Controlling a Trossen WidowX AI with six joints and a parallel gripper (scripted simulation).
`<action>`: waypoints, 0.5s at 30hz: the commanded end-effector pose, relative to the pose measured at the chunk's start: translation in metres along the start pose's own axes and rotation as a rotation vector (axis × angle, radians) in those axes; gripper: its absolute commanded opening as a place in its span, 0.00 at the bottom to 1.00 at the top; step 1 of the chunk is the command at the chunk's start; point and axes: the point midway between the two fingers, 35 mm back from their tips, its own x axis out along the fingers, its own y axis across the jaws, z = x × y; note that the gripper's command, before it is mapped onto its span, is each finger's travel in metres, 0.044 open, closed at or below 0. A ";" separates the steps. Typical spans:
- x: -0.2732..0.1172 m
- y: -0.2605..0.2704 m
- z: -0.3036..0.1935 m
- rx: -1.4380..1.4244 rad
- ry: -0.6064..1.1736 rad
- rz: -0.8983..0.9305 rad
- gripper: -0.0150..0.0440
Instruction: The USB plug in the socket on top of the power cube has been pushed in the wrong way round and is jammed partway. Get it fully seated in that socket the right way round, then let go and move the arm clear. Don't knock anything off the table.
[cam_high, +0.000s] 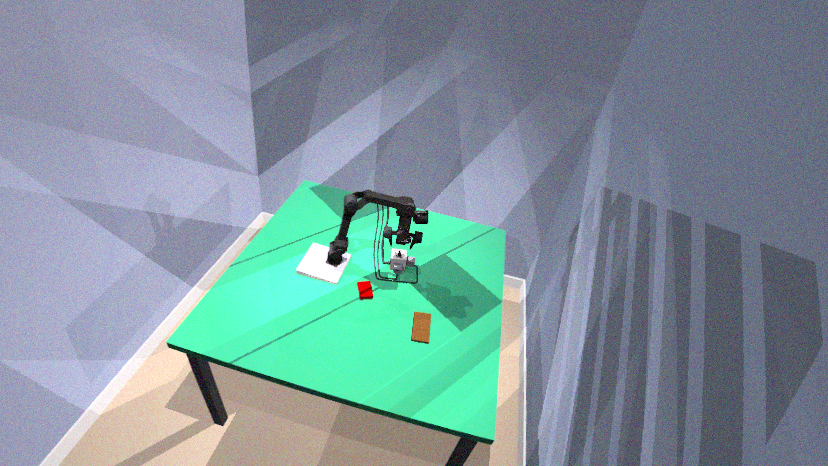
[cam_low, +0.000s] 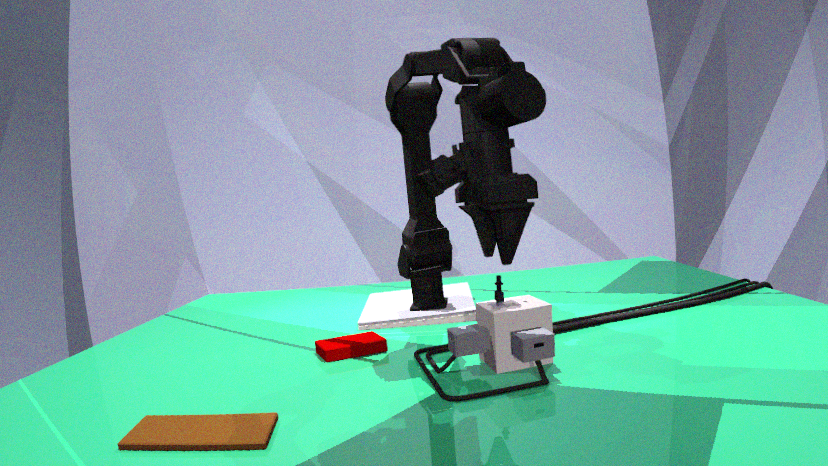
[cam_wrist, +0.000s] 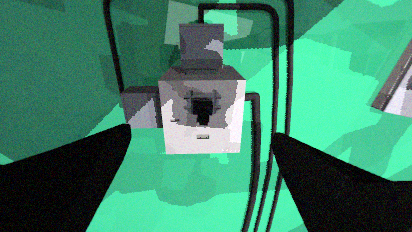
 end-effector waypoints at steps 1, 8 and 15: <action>0.004 0.000 -0.001 0.002 0.000 -0.002 1.00; 0.011 0.000 -0.001 0.002 0.000 -0.002 1.00; 0.018 0.000 -0.001 0.002 0.000 -0.002 1.00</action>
